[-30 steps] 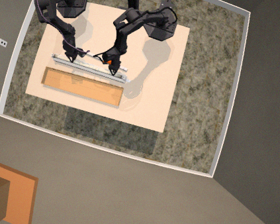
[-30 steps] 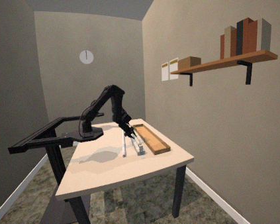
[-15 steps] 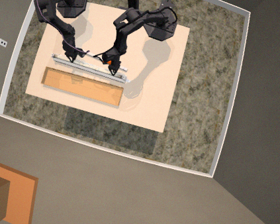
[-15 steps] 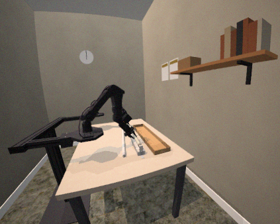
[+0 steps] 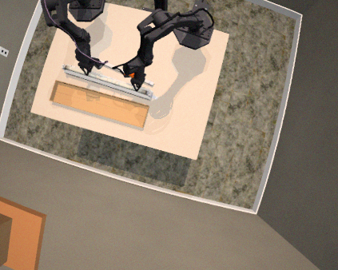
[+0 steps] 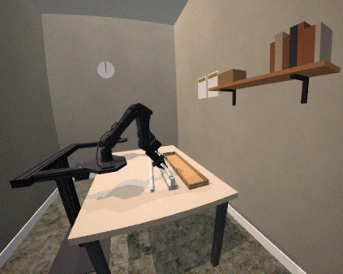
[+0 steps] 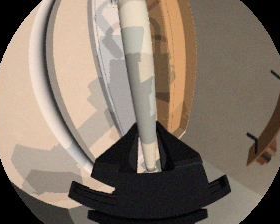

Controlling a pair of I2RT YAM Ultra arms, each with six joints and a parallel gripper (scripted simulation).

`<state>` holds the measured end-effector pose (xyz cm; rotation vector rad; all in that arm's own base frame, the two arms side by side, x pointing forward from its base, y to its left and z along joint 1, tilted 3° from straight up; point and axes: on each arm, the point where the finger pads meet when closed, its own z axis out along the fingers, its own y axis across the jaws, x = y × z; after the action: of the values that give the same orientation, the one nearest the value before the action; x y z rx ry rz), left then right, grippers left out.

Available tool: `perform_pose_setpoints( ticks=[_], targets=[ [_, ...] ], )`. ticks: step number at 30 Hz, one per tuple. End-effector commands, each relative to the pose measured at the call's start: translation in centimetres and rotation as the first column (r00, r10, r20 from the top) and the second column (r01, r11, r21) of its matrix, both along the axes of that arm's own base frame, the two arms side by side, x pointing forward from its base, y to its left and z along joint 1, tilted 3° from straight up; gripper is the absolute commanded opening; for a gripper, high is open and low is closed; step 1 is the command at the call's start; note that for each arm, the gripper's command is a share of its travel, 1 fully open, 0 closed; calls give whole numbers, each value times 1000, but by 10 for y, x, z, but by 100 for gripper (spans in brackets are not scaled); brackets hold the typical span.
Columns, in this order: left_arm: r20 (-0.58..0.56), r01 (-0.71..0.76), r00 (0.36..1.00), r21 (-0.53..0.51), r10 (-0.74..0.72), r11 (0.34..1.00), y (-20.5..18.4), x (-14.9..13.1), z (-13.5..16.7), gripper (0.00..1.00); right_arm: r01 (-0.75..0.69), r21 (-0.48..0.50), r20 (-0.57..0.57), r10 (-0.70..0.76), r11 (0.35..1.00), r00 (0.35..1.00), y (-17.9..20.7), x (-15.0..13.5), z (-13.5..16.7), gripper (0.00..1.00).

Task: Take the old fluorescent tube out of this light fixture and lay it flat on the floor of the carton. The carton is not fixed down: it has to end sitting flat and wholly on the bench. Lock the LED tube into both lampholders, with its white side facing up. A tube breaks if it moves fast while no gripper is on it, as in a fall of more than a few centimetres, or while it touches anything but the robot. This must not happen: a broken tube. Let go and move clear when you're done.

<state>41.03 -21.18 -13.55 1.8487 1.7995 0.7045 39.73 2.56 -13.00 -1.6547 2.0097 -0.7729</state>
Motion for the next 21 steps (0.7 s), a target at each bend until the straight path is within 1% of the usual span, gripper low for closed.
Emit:
perform_pose_setpoints(
  ticks=[1, 2, 3, 5, 7, 8, 9, 10, 11, 12, 13, 14, 15, 16, 17, 18, 19, 21],
  targets=[
    [0, 0, 1000, -2, 0, 1000, 1, -4, 8, 11, -3, 14, 27, 3, 1000, 1000, 6, 6, 13, 11],
    [21, 0, 1000, -13, 0, 1000, -6, 5, 14, 11, -4, 11, 22, 4, 1000, 1000, 6, 4, 13, 11],
    [29, 6, 1000, -18, -5, 1000, -9, 8, 17, 11, 0, 17, 44, -1, 1000, 999, 5, 8, 16, 11],
    [29, 6, 1000, -18, -5, 1000, -9, 8, 17, 11, 0, 17, 44, -1, 1000, 999, 5, 8, 16, 11],
    [19, 5, 1000, -6, -5, 1000, -6, 0, 16, 11, 2, 4, 14, -2, 1000, 1000, 3, -2, 14, 11],
    [9, 6, 1000, 5, -6, 1000, -3, -4, 13, 11, 2, 2, 16, -2, 1000, 1000, 4, 0, 14, 11],
    [17, -2, 1000, -2, 2, 1000, -3, 2, 16, 11, -2, 3, 15, 2, 1000, 1000, 5, 0, 15, 11],
    [13, -1, 1000, 1, 1, 1000, -2, -1, 15, 11, -5, 6, 20, 5, 1000, 1000, 7, 2, 17, 11],
    [4, 1, 1000, 8, -1, 1000, 0, -5, 13, 11, -6, 5, 12, 6, 1000, 1000, 6, -2, 15, 11],
    [23, 3, 1000, -6, -3, 1000, -7, 2, 20, 11, -3, 6, 21, 3, 1000, 1000, 6, 3, 18, 11],
    [24, 9, 1000, -5, -9, 1000, -9, 2, 21, 11, 5, 5, 17, -6, 1000, 1000, 2, 1, 18, 11],
    [15, 10, 1000, 1, -10, 1000, -7, -2, 19, 11, 4, 5, 11, -5, 1000, 1000, 2, -3, 18, 11],
    [6, 9, 1000, 7, -9, 1000, -4, -6, 17, 11, 3, 8, 23, -3, 1000, 1000, 4, 4, 21, 11],
    [17, -3, 1000, -2, 3, 1000, -3, 1, 22, 11, -5, 12, 15, 5, 1000, 1000, 5, 0, 21, 11],
    [12, 2, 1000, -3, -2, 1000, -3, 0, 22, 11, -6, 11, 14, 6, 1000, 1000, 6, -2, 21, 11],
    [2, 2, 1000, 7, -2, 1000, -1, -6, 19, 11, -8, 11, 22, 7, 1000, 1000, 7, 3, 24, 11],
    [20, 3, 1000, -6, -3, 1000, -7, 1, 26, 11, -9, 9, 14, 9, 1000, 1000, 7, -1, 23, 11],
    [30, 8, 1000, -14, -7, 1000, -10, 5, 29, 11, -5, 13, 33, 4, 1000, 999, 6, 2, 26, 11]
  ],
)
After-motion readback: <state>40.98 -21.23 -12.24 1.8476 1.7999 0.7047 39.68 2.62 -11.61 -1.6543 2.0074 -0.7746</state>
